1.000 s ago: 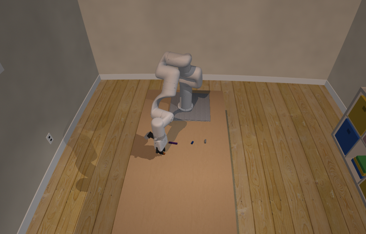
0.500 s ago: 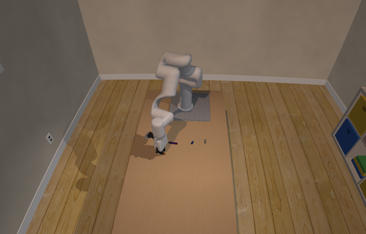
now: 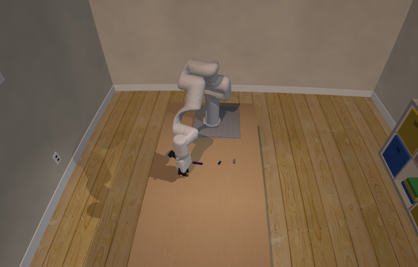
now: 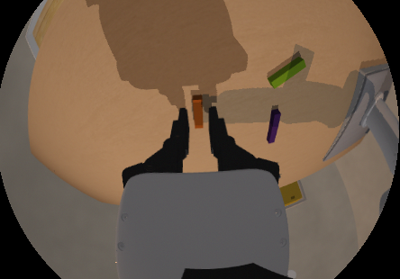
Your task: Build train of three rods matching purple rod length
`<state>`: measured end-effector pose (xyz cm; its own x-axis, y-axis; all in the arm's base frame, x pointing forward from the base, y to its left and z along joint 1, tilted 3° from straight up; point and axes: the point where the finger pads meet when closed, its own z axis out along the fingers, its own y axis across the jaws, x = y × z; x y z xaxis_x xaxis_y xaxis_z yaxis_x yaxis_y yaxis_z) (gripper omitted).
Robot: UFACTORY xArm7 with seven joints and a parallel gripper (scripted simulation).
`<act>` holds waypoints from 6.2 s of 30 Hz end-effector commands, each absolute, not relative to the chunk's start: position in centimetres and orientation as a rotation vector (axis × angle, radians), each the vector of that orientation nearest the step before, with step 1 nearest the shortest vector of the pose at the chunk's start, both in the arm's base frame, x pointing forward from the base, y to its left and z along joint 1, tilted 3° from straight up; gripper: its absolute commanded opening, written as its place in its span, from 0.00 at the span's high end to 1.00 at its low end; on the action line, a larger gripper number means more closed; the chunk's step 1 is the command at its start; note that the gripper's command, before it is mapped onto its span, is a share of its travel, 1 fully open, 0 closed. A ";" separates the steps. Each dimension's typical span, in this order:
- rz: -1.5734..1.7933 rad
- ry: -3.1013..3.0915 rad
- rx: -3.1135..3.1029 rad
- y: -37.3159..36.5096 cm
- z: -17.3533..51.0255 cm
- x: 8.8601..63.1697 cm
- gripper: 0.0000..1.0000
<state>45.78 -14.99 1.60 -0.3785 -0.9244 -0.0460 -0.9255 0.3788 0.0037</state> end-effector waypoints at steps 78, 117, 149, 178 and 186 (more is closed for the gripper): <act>0.039 2.576 -1.729 -15.0 0.4 46.0 0.96; 0.039 2.576 -1.729 -15.3 7.0 45.8 0.96; 0.038 2.161 -2.206 -9.3 10.7 44.9 0.96; -0.003 0.980 -2.931 2.1 11.1 40.4 0.96; -0.012 0.751 -3.004 3.7 11.1 39.3 0.96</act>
